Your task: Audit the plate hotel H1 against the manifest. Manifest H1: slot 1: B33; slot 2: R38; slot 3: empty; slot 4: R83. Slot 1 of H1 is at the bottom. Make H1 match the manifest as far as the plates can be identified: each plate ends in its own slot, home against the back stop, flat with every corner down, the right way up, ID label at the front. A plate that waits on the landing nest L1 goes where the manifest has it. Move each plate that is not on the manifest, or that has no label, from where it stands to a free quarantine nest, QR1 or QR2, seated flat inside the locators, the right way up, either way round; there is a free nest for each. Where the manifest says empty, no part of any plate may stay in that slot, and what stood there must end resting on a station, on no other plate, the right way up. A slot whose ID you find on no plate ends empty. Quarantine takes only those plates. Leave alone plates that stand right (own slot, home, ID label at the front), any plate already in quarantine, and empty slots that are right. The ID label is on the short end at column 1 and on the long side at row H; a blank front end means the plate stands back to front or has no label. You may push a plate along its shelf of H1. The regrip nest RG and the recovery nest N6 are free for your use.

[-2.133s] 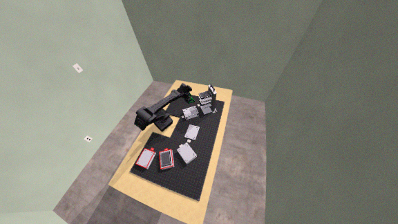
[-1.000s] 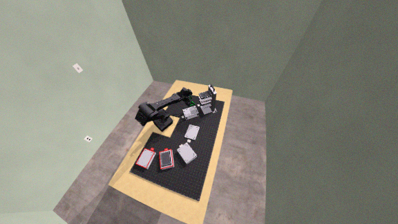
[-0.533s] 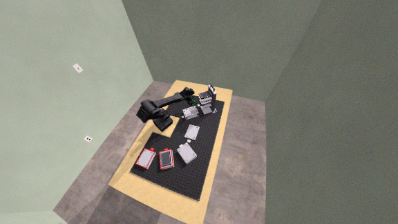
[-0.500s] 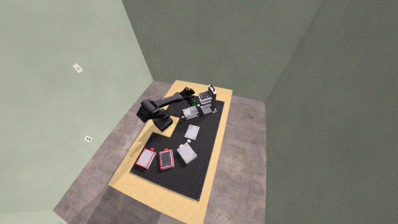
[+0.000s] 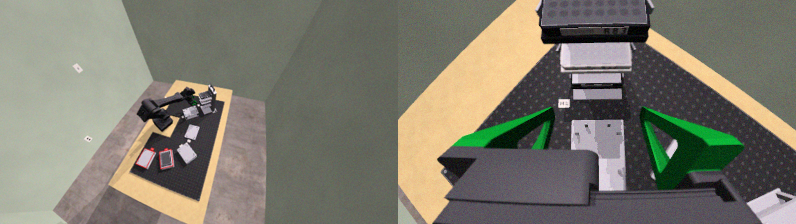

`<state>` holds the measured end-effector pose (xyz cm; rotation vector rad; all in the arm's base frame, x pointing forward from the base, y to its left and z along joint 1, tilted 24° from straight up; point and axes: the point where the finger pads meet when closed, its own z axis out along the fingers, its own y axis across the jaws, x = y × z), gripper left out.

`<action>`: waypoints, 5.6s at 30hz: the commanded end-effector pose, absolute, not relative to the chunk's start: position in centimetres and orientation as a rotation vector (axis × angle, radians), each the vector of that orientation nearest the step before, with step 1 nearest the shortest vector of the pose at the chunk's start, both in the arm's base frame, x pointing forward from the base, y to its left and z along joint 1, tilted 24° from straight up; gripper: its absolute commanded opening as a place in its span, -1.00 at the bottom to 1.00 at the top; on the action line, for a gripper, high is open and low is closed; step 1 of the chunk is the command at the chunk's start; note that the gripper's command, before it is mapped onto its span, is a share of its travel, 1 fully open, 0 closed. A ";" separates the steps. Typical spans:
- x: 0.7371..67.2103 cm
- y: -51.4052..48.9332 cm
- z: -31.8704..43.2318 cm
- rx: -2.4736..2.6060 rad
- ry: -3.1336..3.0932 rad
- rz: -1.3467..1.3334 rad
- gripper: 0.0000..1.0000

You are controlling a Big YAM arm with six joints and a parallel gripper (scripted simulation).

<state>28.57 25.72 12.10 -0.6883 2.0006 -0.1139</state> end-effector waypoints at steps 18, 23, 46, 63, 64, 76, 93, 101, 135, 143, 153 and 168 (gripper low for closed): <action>29.2 26.8 13.4 -0.675 1.979 -0.094 1.00; 29.2 26.8 13.4 -0.675 1.979 -0.094 1.00; 29.2 26.8 13.4 -0.675 1.979 -0.094 1.00; 27.5 25.7 12.2 -0.694 1.995 -0.103 1.00; 27.4 25.6 12.2 -0.694 1.995 -0.103 1.00; 26.0 24.7 11.9 -0.694 1.996 -0.103 1.00; 27.3 23.8 9.3 -0.691 1.996 -0.122 1.00; 27.8 23.5 8.2 -0.689 1.993 -0.120 1.00; 30.7 24.4 6.9 -0.698 2.000 -0.130 1.00; 31.0 25.5 8.1 -0.680 1.980 -0.100 1.00; 31.0 25.5 8.1 -0.680 1.980 -0.100 1.00; 31.0 25.5 8.1 -0.680 1.980 -0.100 1.00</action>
